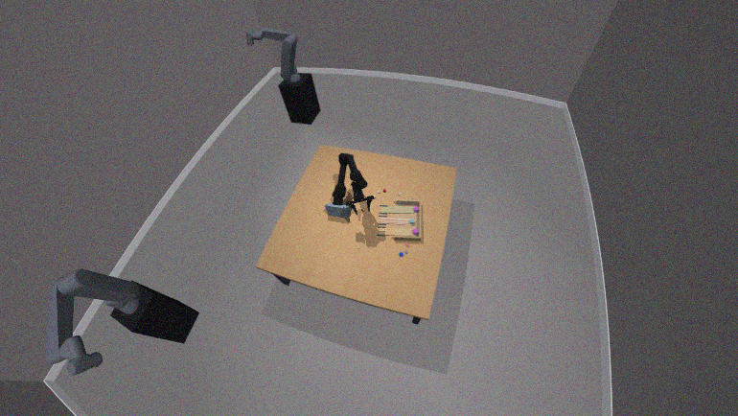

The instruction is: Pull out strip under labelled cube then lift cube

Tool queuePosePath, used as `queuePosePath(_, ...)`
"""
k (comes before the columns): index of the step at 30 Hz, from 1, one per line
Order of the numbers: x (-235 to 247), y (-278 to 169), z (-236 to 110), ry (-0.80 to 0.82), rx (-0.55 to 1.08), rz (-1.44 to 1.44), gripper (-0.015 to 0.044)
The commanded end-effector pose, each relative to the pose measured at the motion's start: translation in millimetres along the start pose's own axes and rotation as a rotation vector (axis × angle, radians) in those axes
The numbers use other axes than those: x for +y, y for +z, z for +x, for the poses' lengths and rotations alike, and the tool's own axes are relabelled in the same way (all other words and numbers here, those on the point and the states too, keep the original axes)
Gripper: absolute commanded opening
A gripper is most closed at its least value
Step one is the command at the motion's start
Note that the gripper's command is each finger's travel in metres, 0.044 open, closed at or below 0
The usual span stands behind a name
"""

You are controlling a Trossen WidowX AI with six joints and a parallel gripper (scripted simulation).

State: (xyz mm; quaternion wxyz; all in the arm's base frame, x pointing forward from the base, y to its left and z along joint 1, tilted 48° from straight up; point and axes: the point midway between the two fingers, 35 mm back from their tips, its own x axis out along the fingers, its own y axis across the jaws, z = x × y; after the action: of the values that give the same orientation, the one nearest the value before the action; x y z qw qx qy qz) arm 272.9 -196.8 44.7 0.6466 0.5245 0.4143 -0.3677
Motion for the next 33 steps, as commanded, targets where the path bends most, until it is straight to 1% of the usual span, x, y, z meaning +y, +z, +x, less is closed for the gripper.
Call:
queuePosePath(1,64.7,-60.3,-10.2,0.578,0.128,-0.559,0.0400)
queuePosePath(4,79.3,-83.5,-25.6,0.802,0.123,-0.767,0.0400)
queuePosePath(6,82.0,-89.7,-30.4,0.861,0.118,-0.820,0.0400)
queuePosePath(28,82.0,-89.7,-30.4,0.861,0.118,-0.820,0.0400)
queuePosePath(30,84.7,-90.0,-26.4,0.847,0.138,-0.833,0.0347)
queuePosePath(33,95.1,-93.7,-9.0,0.787,0.230,-0.893,0.0269)
